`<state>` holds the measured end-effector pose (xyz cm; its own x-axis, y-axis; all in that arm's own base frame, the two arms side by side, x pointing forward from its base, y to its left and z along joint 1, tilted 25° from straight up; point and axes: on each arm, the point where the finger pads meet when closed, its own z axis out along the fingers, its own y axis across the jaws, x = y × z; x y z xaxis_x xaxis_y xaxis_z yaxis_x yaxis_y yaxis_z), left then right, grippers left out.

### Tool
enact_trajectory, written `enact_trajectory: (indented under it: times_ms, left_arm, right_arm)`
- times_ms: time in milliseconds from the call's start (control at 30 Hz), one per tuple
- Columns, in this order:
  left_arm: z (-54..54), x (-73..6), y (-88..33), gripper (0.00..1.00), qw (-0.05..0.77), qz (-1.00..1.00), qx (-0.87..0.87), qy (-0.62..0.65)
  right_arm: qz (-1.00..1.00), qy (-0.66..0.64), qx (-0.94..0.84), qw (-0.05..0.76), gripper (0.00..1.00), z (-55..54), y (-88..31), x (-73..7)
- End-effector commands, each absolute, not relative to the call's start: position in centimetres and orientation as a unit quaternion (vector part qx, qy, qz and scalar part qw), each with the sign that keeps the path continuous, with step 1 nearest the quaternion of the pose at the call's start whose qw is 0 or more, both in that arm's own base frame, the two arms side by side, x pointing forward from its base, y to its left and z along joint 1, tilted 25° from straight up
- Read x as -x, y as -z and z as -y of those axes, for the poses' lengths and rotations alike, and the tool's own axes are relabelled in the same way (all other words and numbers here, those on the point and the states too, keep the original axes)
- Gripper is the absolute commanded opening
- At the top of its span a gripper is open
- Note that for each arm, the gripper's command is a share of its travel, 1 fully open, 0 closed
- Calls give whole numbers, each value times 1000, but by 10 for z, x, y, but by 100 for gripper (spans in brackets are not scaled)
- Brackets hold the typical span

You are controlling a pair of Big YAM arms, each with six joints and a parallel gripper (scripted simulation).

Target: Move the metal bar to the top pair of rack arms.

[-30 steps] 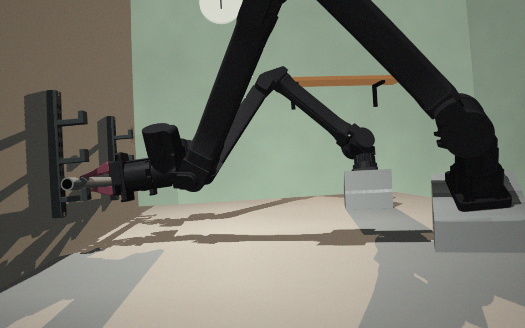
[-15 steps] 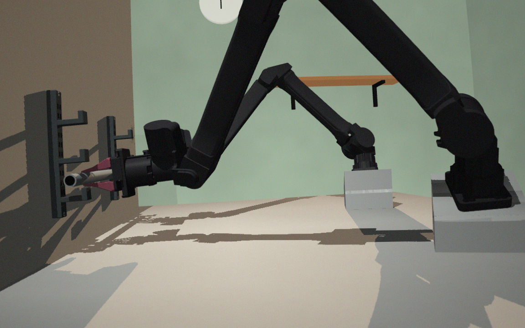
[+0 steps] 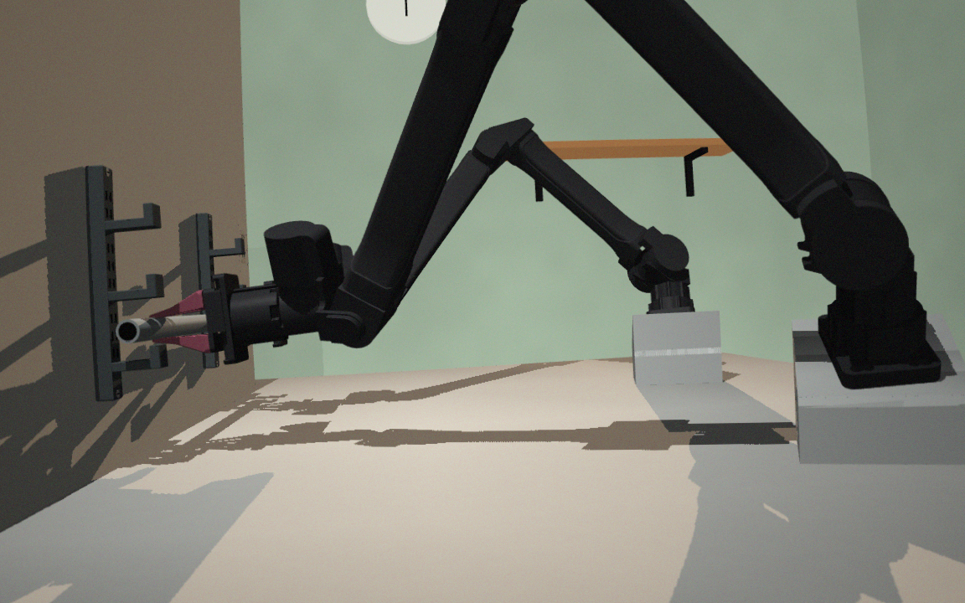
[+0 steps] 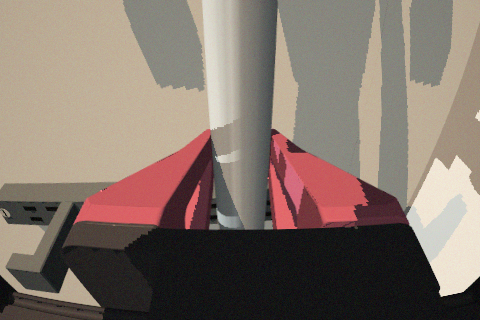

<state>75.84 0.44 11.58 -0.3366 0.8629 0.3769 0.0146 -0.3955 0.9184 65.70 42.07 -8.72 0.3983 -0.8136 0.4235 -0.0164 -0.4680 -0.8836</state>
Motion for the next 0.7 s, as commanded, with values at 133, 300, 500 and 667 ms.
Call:
enact_trajectory:
  times_ms: [133, 300, 500, 667]
  left_arm:
    - [0, -770, -179, 0, 338, -428, -446, -710]
    - [-1, -772, -181, 0, 338, -428, -446, -710]
    - [-2, -773, -184, 0, 338, -428, -446, -710]
    - [1, -772, -201, 0, 338, -428, -446, -710]
  right_arm:
    - [-281, 488, 686, 461, 0, -437, 46, -671]
    - [-281, 488, 686, 461, 0, -438, 45, -671]
    - [-281, 488, 686, 461, 0, -439, 45, -671]
    - [-281, 488, 686, 461, 0, -439, 44, -667]
